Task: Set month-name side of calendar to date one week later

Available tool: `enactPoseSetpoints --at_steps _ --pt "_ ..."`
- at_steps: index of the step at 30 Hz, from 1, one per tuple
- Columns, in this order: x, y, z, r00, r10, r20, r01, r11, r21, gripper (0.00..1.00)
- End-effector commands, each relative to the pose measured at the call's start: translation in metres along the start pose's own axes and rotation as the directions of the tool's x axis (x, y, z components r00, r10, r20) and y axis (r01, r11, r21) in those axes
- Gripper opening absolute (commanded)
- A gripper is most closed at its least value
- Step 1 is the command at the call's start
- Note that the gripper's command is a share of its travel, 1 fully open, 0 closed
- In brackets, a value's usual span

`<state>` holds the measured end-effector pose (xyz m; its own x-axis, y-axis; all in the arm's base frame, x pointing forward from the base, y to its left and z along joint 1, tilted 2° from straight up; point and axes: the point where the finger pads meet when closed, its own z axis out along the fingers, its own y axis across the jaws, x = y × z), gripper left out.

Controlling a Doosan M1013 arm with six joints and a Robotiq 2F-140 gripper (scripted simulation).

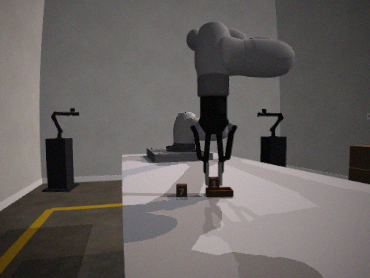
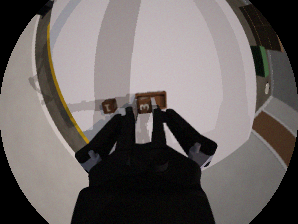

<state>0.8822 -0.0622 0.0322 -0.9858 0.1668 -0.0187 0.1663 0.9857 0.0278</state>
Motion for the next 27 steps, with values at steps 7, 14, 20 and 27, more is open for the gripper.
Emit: enactPoseSetpoints --at_steps 7,14,20,27 --pt "0.0 0.0 -0.0001 1.0 0.0 0.0 0.0 1.0 0.0 0.24" --pt "0.0 0.0 0.0013 1.0 0.0 0.0 0.0 1.0 0.0 0.24" --pt "0.0 0.0 0.0038 1.0 0.0 0.0 0.0 1.0 0.0 0.24" --pt "0.0 0.0 0.0062 1.0 0.0 0.0 0.0 1.0 0.0 0.24"
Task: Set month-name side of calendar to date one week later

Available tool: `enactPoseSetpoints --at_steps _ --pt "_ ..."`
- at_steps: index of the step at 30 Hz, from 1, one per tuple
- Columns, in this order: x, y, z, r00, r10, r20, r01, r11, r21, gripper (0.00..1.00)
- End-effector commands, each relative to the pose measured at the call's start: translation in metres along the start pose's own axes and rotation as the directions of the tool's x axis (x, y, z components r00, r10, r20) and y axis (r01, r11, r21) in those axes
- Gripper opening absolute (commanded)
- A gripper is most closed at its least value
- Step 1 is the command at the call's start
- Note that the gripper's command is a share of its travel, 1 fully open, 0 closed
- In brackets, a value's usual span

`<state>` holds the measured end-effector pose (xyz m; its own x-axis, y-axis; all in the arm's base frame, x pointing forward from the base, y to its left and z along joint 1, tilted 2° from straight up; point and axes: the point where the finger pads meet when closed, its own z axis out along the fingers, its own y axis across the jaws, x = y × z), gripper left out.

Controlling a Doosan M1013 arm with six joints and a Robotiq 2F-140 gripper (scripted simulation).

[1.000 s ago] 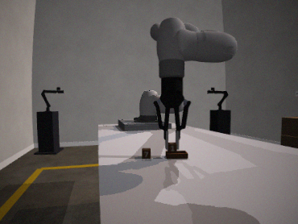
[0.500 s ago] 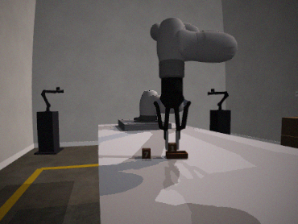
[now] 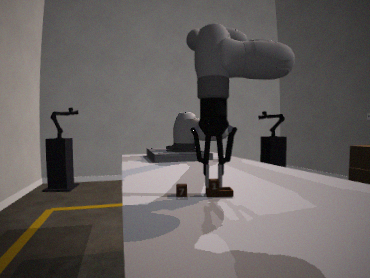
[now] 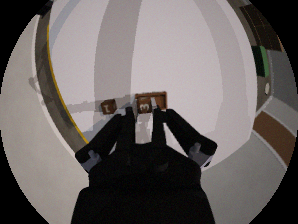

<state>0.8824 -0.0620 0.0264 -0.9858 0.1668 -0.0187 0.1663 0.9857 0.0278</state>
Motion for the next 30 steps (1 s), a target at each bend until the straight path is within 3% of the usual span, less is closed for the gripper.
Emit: enactPoseSetpoints --at_steps 1,30 --pt "0.0 0.0 0.001 1.0 0.0 0.0 0.0 1.0 0.0 0.24" --pt "0.0 0.0 0.004 1.0 0.0 0.0 0.0 1.0 0.0 0.24"
